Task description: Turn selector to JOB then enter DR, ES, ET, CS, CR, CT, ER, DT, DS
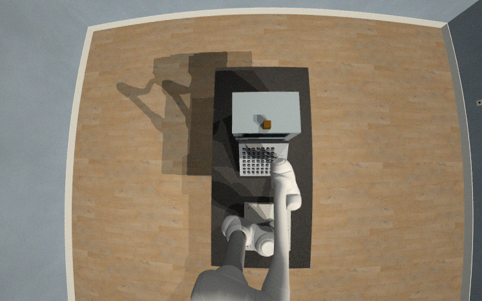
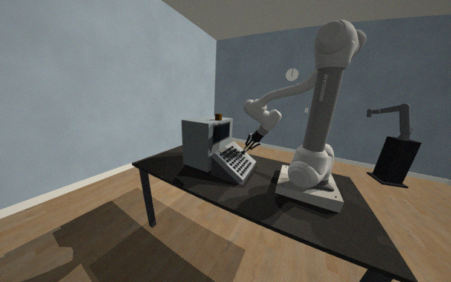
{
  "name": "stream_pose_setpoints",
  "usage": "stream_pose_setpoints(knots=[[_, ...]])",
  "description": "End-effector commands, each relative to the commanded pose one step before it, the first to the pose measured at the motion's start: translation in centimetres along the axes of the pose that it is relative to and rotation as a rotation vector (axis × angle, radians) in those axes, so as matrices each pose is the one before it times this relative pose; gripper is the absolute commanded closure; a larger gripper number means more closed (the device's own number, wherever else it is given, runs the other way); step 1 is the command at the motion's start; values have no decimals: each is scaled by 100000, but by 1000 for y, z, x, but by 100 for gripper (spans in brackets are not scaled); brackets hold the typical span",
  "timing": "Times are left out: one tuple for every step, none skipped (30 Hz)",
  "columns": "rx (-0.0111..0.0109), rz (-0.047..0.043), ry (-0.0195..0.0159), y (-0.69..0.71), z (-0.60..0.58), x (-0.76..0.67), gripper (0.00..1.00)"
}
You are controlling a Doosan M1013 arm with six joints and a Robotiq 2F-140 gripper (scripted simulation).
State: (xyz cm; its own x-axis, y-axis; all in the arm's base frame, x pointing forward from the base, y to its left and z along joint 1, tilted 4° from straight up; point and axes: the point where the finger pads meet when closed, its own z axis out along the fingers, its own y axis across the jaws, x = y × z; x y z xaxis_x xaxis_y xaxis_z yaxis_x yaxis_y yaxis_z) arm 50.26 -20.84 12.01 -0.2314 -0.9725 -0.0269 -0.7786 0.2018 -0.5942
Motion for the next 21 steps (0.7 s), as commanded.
stream_pose_setpoints(knots=[[46, 603, -24, 3, 9, 6, 100], [0, 0, 0, 0, 0, 0, 100], [0, 0, 0, 0, 0, 0, 100], [0, 0, 0, 0, 0, 0, 100], [0, 0, 0, 0, 0, 0, 100], [0, 0, 0, 0, 0, 0, 67], [0, 0, 0, 0, 0, 0, 67], [0, 0, 0, 0, 0, 0, 67], [0, 0, 0, 0, 0, 0, 67], [0, 0, 0, 0, 0, 0, 67], [0, 0, 0, 0, 0, 0, 67], [0, 0, 0, 0, 0, 0, 67], [0, 0, 0, 0, 0, 0, 67], [0, 0, 0, 0, 0, 0, 67], [0, 0, 0, 0, 0, 0, 67], [0, 0, 0, 0, 0, 0, 67], [0, 0, 0, 0, 0, 0, 67], [0, 0, 0, 0, 0, 0, 67], [0, 0, 0, 0, 0, 0, 67], [0, 0, 0, 0, 0, 0, 67], [0, 0, 0, 0, 0, 0, 67]])
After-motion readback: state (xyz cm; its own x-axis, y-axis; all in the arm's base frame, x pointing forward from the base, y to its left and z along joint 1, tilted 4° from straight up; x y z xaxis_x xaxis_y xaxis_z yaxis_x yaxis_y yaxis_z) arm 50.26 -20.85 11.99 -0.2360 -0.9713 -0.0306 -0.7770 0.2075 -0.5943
